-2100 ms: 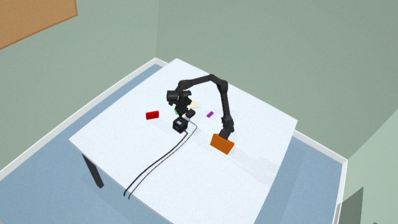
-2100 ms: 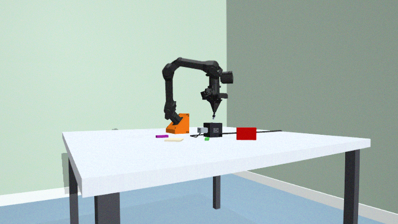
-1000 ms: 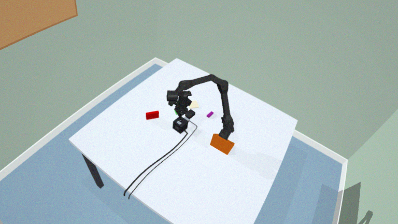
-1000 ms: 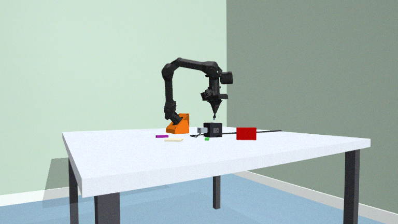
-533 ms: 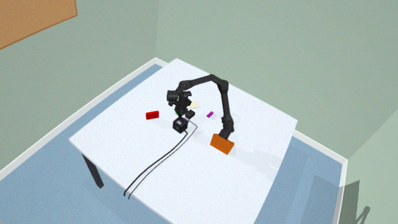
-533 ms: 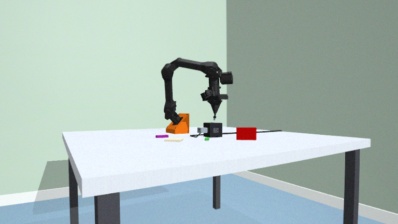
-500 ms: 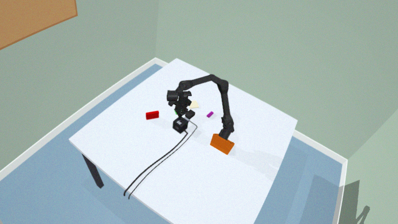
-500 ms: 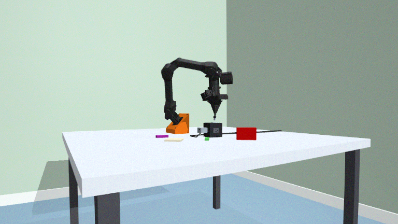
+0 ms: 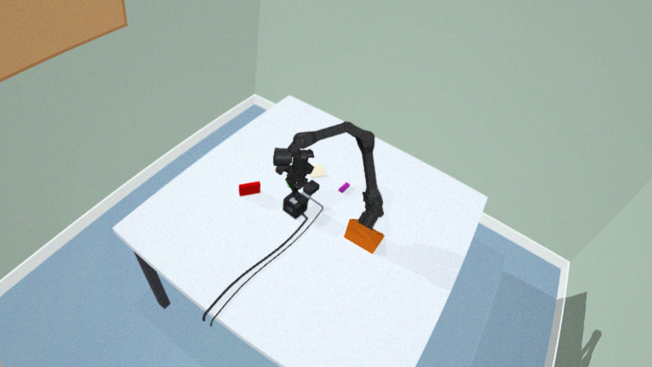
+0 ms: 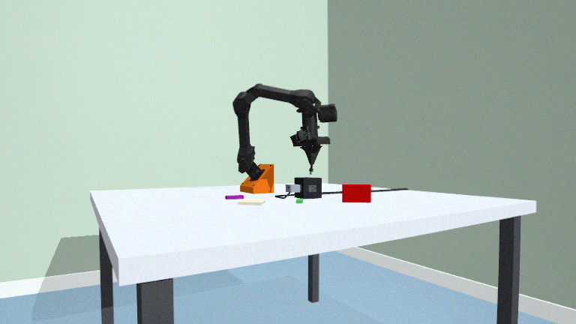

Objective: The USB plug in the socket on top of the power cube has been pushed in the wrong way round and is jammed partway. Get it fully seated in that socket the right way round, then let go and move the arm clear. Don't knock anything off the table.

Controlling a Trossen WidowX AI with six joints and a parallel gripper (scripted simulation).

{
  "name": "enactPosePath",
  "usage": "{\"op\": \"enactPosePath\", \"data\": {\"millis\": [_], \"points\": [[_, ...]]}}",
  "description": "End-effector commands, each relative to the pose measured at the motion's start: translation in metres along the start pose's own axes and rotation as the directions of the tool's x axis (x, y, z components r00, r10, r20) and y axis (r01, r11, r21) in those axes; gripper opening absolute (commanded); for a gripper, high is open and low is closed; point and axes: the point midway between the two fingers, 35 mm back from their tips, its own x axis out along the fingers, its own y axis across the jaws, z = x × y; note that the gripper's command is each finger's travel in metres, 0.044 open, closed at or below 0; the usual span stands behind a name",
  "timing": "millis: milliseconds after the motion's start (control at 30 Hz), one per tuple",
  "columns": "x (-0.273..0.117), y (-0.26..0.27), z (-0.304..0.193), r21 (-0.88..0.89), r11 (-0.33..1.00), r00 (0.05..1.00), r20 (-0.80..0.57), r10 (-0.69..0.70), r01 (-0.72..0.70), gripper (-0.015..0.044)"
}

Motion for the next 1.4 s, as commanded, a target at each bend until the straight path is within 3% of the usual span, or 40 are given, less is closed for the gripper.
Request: {"op": "enactPosePath", "data": {"millis": [0, 1367], "points": [[-0.0003, -0.0007, -0.0002, -0.002, 1.0, 1.0, -0.011, -0.002, 0.002, 0.0], [0.0047, -0.0006, -0.0023, 0.0, 1.0, 0.999, -0.04, -0.002, 0.002, 0.0]]}}
